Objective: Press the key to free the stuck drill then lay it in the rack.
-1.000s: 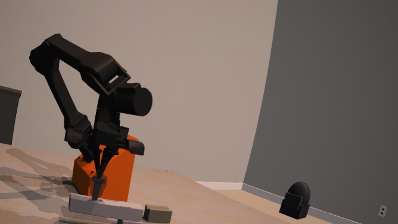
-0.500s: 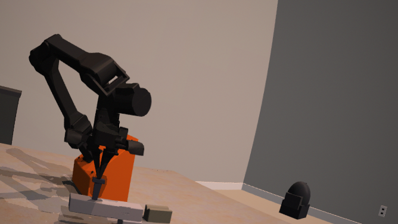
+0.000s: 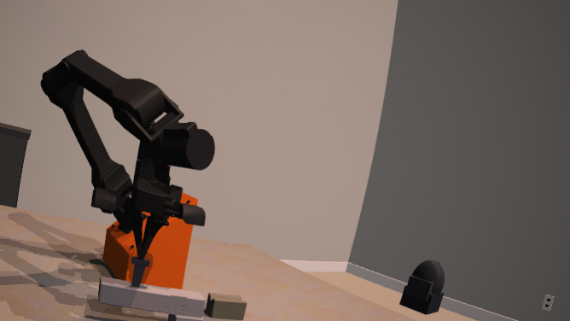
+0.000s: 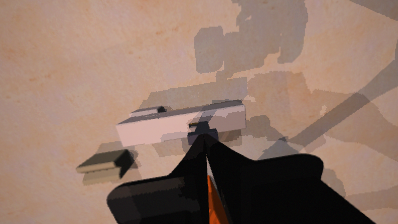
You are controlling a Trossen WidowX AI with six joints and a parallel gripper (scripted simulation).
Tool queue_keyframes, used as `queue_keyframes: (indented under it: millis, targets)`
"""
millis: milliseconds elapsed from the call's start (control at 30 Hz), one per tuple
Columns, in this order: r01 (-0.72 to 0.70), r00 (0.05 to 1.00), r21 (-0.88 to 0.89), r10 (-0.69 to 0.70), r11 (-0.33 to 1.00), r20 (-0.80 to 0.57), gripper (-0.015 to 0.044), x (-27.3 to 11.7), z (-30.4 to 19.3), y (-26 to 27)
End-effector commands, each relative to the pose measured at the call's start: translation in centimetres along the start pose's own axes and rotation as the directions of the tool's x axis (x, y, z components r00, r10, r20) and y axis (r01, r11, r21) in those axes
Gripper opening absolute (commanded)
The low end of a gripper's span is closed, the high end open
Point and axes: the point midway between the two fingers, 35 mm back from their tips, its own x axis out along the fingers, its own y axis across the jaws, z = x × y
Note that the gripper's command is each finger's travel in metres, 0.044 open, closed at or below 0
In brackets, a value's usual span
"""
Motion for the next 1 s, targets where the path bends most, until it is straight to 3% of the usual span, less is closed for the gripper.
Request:
queue_keyframes:
  millis: [0,100,233,433,600,667,767,967]
  targets:
    - [0.026,0.998,-0.010,-0.027,1.000,-0.059,0.0000,2.2,-1.1,-0.3]
    - [0.026,0.998,-0.010,-0.027,1.000,-0.059,0.0000,2.4,-1.1,-0.3]
    - [0.022,0.998,-0.010,-0.023,1.000,-0.059,0.0105,0.6,-0.6,-0.1]
    - [0.023,0.998,-0.010,-0.024,1.000,-0.060,0.0263,-5.1,0.3,0.2]
    - [0.019,0.999,-0.033,-0.020,0.999,-0.045,0.0394,-4.5,0.4,0.4]
    - [0.012,0.999,-0.168,-0.020,0.986,-0.046,0.0440,-3.8,0.7,1.9]
    - [-0.005,0.999,-0.463,-0.019,0.886,-0.048,0.0440,-2.0,1.1,5.1]
    - [-0.036,0.998,-0.869,-0.018,0.494,-0.052,0.0440,1.7,0.9,10.9]
